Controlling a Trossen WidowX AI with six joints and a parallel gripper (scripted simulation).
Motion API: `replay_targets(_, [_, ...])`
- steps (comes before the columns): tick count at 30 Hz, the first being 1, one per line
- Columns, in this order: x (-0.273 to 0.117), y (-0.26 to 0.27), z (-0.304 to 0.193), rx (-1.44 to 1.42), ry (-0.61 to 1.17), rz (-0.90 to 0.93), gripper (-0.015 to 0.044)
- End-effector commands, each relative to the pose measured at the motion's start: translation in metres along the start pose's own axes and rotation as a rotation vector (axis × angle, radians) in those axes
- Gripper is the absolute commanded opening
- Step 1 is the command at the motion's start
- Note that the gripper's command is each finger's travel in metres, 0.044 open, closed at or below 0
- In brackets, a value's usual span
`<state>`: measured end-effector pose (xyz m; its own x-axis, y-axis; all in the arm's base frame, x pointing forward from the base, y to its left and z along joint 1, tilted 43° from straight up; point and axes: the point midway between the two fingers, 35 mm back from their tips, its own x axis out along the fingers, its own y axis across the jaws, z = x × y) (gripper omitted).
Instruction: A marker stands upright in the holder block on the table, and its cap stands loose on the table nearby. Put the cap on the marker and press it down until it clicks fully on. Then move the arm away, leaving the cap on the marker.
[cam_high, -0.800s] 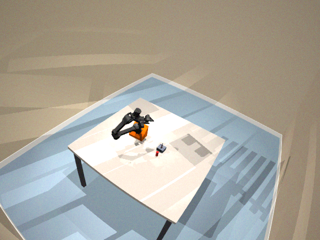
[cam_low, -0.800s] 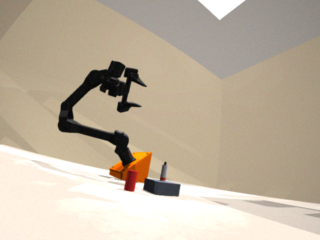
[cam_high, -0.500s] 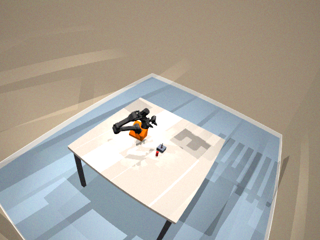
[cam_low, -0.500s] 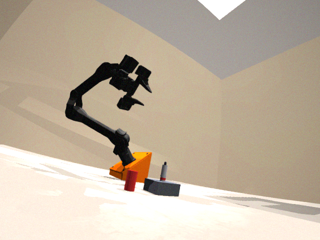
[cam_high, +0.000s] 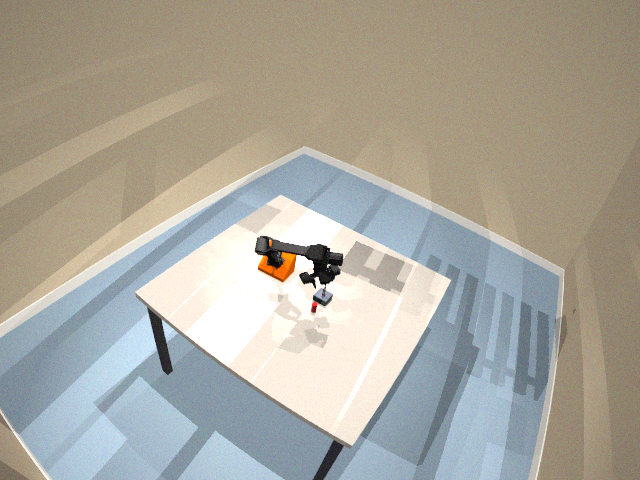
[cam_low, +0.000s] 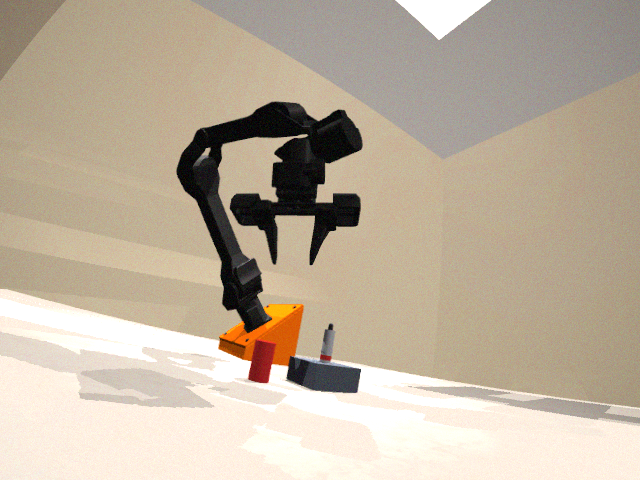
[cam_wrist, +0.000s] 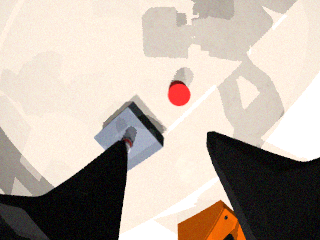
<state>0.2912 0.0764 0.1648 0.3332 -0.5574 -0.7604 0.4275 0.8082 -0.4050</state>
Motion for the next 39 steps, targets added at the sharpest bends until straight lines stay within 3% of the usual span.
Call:
replay_targets(1, [0.040,-0.007,0.010,-0.133,0.085,-0.132,0.0236])
replay_targets(6, [0.044,-0.008,0.011,-0.141,0.090,-0.138,0.0236])
replay_targets(10, [0.074,-0.016,0.007,-0.140,0.089,-0.139,0.0236])
replay_targets(39, [0.119,-0.025,0.003,-0.140,0.089,-0.139,0.0236])
